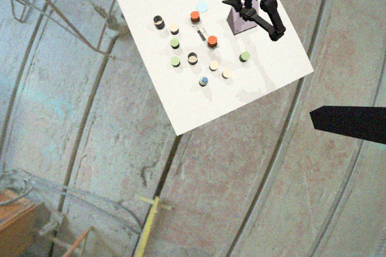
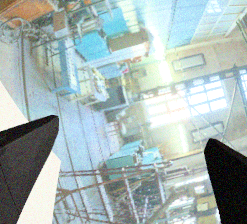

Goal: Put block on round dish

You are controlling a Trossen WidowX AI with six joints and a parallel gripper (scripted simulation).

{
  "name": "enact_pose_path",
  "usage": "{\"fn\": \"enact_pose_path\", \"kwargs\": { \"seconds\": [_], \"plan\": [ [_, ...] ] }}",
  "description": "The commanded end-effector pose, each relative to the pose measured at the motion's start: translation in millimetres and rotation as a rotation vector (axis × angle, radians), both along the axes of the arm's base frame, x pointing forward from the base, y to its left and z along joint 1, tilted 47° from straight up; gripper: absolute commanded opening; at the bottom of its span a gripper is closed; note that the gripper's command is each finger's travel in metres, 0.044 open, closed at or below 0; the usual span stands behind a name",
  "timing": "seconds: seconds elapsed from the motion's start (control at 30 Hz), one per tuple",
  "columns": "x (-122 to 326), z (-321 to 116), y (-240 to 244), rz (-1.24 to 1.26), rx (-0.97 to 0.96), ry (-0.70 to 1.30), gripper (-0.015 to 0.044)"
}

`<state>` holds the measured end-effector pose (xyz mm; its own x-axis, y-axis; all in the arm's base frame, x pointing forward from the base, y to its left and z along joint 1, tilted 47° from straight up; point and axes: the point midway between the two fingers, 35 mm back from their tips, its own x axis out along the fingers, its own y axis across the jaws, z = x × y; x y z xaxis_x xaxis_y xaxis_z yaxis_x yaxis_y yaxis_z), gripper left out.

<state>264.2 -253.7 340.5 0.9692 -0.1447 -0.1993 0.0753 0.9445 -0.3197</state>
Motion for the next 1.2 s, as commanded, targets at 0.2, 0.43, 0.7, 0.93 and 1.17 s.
{"fn": "enact_pose_path", "kwargs": {
  "seconds": [0.2,0.43,0.7,0.93,1.17],
  "plan": [
    [1,-107,15,0.089,0.26,0.185,0.044],
    [-8,-171,41,0.159,0.451,0.298,0.044],
    [-26,-227,84,0.242,0.679,0.407,0.044],
    [-45,-261,127,0.313,0.885,0.483,0.044],
    [-64,-278,167,0.372,1.076,0.537,0.044]
  ]
}}
